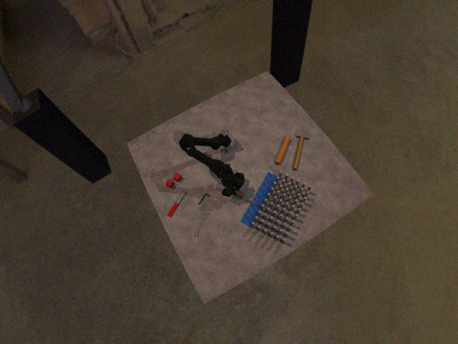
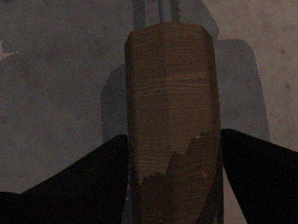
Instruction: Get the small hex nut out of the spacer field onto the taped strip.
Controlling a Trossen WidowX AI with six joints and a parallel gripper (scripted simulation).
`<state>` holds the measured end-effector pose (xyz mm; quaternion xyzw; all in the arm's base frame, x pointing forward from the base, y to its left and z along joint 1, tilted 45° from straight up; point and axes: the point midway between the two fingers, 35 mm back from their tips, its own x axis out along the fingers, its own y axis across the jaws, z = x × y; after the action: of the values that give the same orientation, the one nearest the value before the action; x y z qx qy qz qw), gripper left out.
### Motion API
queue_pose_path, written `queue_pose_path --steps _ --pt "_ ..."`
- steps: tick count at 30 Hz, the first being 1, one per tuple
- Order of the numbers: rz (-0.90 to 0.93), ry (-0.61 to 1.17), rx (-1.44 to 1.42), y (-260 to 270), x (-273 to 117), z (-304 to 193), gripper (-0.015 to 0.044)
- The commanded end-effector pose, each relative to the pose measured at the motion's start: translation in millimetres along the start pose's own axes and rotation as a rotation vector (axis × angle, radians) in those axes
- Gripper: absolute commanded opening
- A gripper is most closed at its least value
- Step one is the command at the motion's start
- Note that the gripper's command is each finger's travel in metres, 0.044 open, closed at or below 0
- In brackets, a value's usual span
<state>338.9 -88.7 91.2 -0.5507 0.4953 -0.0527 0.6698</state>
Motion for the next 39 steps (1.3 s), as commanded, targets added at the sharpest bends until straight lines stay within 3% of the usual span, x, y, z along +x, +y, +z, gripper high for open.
queue_pose_path --steps 1,39 --pt "-0.002 0.003 -0.005 -0.2 -2.5 -4.4 0.0" --pt "-0.002 0.005 -0.005 -0.4 -11.0 -23.4 0.0"
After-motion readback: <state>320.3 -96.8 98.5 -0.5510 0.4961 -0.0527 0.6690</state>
